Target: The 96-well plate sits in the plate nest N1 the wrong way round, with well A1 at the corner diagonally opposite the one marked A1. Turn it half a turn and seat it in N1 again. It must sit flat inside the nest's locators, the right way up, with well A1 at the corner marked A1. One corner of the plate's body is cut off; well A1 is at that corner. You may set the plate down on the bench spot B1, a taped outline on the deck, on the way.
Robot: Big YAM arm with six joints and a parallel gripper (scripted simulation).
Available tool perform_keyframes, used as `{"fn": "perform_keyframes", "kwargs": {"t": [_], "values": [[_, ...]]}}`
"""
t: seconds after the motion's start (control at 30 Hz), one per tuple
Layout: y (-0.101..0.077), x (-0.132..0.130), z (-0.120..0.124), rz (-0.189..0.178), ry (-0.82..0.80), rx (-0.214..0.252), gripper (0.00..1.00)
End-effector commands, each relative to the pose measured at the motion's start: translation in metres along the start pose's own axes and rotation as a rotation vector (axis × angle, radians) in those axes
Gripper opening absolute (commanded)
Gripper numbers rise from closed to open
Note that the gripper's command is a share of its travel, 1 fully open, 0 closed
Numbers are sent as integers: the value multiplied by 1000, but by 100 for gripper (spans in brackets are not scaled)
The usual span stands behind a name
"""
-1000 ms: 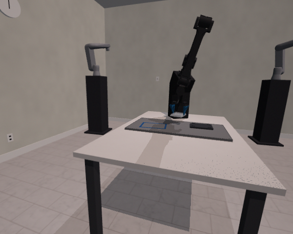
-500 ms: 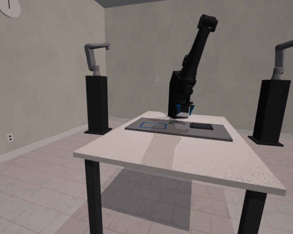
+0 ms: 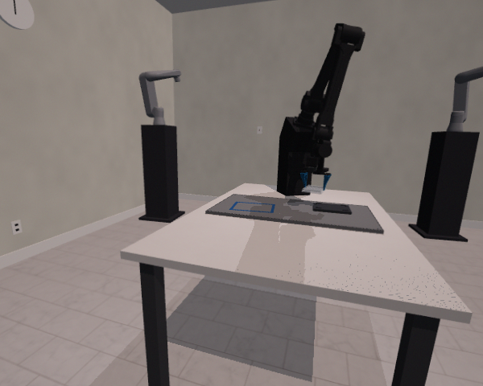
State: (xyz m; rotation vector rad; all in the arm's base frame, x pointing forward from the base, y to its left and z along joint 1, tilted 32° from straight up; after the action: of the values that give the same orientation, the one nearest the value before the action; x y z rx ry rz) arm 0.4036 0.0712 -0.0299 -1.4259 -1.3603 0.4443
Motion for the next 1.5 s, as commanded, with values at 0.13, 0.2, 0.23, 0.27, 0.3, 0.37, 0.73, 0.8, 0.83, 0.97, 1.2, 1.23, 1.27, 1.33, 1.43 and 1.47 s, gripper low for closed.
{"fn": "perform_keyframes", "kwargs": {"t": [0.13, 0.2, 0.23, 0.27, 0.3, 0.37, 0.73, 0.8, 0.83, 0.97, 1.2, 1.23, 1.27, 1.33, 1.43, 1.47], "values": [[-7, 25, 10, -13, 14, -10, 0], [-8, 30, 14, -11, 14, -7, 0], [-8, 33, 15, -11, 14, -7, 0], [-8, 37, 16, -12, 14, -8, 0], [-8, 40, 17, -13, 14, -9, 0], [-7, 46, 20, -13, 14, -9, 0], [-9, 76, 31, -20, 14, -15, 0], [-9, 81, 35, -18, 15, -12, 0], [-8, 83, 38, -15, 15, -10, 0], [-7, 75, 39, -1, -27, -5, 0], [-7, 72, 36, 0, -187, -7, 0], [-7, 72, 36, 0, -221, -7, 0], [-7, 72, 36, 0, -254, -7, 0], [-7, 72, 36, 0, -321, -6, 0], [-7, 72, 36, 0, -421, -6, 0], [-7, 72, 36, 0, -454, -6, 0]]}}
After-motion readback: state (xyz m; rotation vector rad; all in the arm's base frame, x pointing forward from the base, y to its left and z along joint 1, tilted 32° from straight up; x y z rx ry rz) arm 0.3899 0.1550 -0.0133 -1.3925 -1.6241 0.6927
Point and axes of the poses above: the point where the finger pads meet when closed, its own y axis out along the fingers, its own x axis across the jaws, z = x × y, the point moved 6 cm from there along -y, back along the fingers, and after that the axes turned 3 degrees about y, right-handed, at the moved point
